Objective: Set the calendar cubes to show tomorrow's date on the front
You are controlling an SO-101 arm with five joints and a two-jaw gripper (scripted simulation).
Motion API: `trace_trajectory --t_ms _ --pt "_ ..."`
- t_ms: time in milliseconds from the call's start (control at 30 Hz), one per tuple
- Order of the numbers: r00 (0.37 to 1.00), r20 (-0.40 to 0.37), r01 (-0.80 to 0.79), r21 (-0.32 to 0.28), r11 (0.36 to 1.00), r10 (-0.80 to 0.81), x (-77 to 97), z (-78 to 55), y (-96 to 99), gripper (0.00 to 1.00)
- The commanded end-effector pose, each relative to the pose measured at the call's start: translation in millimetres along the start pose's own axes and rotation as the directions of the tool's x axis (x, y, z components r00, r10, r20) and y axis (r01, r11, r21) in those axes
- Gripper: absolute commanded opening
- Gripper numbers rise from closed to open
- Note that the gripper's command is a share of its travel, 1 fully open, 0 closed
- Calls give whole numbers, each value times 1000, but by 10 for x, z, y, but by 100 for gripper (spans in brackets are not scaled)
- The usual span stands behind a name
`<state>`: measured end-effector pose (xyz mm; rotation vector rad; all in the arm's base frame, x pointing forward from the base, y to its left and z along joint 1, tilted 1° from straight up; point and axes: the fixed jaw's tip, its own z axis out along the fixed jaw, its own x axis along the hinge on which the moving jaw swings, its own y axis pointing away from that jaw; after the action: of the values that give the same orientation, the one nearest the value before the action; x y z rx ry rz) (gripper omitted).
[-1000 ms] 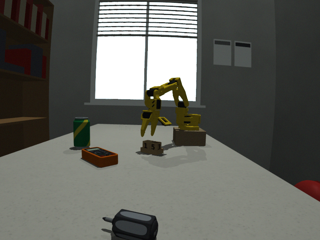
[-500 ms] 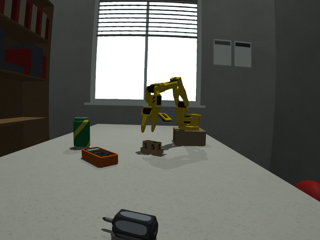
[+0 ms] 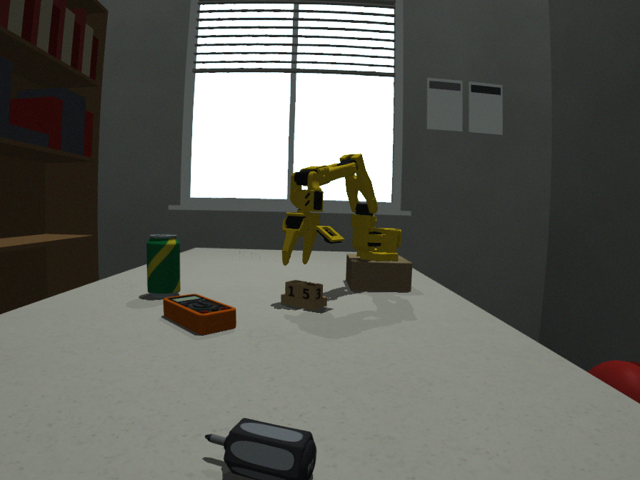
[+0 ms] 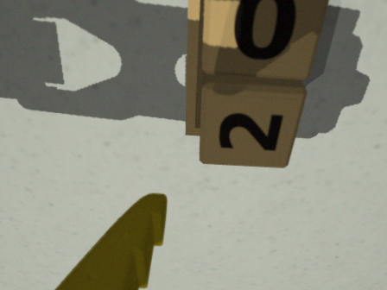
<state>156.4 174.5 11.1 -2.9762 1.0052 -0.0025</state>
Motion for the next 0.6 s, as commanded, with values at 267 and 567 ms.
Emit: trace_trajectory --t_ms 267,567 --pt "996 1 -87 21 996 87 82 -92 13 36" --pt "963 3 -271 20 962 271 220 -164 103 36"
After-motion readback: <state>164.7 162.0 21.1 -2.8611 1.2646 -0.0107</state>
